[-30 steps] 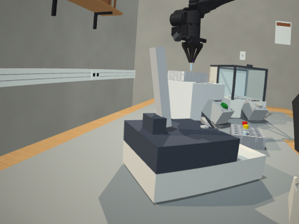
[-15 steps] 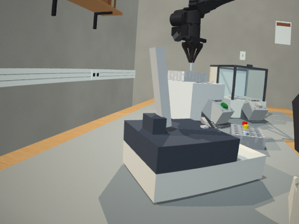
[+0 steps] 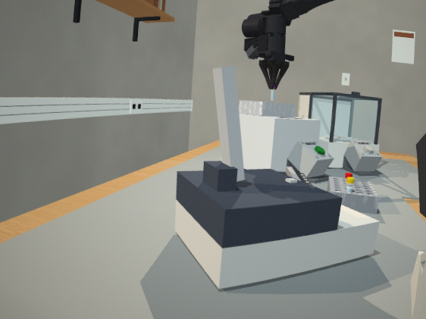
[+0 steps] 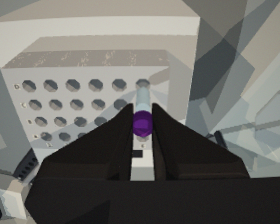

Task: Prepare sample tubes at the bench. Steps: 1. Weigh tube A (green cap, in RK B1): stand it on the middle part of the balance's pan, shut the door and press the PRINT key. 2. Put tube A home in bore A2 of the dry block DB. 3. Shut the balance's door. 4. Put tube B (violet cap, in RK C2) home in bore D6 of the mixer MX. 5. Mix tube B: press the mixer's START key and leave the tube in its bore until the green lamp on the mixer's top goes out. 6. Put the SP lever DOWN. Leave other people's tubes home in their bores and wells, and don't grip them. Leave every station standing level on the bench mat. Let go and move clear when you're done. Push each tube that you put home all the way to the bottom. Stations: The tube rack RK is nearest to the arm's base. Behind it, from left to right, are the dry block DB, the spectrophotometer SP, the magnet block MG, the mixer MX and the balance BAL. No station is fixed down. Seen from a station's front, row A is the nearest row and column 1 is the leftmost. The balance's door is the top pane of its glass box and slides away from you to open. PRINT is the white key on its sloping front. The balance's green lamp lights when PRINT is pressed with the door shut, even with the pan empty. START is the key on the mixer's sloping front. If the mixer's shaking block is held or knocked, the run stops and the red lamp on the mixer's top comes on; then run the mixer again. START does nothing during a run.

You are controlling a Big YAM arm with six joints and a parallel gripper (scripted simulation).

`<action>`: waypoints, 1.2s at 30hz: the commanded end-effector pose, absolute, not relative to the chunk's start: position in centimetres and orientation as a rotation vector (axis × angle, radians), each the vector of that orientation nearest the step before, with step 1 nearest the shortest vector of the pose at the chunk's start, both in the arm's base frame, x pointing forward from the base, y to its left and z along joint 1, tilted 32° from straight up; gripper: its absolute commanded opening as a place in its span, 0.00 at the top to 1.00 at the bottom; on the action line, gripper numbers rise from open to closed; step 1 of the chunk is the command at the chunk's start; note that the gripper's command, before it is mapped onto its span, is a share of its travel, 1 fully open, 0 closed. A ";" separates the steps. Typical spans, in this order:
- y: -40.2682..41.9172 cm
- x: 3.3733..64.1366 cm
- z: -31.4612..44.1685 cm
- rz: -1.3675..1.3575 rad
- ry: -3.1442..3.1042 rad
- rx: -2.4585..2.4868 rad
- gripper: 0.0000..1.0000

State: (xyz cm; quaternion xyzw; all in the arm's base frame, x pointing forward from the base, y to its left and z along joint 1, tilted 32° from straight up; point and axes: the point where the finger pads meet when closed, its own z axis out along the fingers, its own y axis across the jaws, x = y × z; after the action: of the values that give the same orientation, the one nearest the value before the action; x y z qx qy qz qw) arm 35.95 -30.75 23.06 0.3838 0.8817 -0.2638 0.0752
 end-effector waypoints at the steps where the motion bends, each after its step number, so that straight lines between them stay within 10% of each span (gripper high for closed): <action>1: -30.9 36.7 24.3 -0.787 2.610 1.145 0.91; 36: -30.8 36.7 24.3 -0.787 2.610 1.145 0.91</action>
State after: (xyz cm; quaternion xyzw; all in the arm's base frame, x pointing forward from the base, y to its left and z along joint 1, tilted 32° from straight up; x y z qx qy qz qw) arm 35.95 -30.73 23.02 0.3841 0.8816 -0.2638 0.0751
